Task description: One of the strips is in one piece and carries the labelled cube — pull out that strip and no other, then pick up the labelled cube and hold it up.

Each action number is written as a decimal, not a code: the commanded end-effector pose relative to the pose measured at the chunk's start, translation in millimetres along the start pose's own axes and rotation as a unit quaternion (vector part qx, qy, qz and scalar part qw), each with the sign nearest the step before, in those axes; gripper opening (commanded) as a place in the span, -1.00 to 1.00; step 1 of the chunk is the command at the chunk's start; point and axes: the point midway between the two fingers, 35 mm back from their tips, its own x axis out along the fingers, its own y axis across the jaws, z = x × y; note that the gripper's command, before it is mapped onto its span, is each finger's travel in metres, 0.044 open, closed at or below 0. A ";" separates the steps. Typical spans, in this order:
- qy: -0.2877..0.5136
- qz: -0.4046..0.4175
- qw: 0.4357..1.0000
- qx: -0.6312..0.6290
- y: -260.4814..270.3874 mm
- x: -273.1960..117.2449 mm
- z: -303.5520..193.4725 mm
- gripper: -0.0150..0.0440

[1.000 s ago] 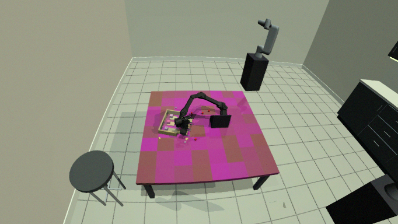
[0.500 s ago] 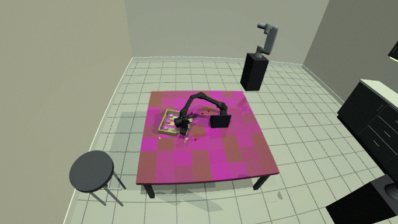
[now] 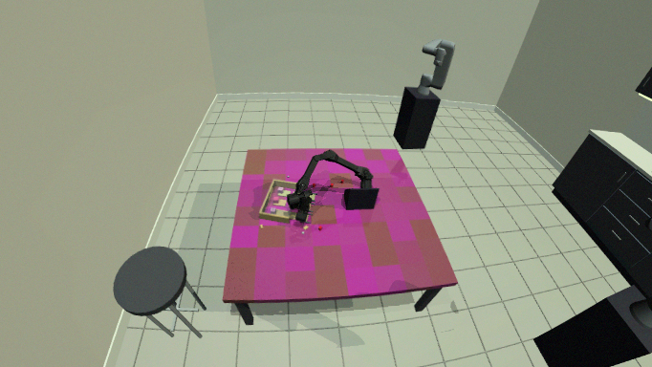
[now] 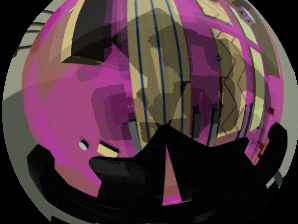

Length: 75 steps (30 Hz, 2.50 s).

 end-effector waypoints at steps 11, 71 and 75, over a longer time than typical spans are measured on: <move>0.011 -0.002 1.000 -0.003 -2.0 5.2 -28.0 -0.49; 0.012 -0.001 1.000 -0.004 -4.3 3.7 -120.4 -0.49; 0.013 -0.001 1.000 -0.004 -4.5 3.6 -126.5 -0.49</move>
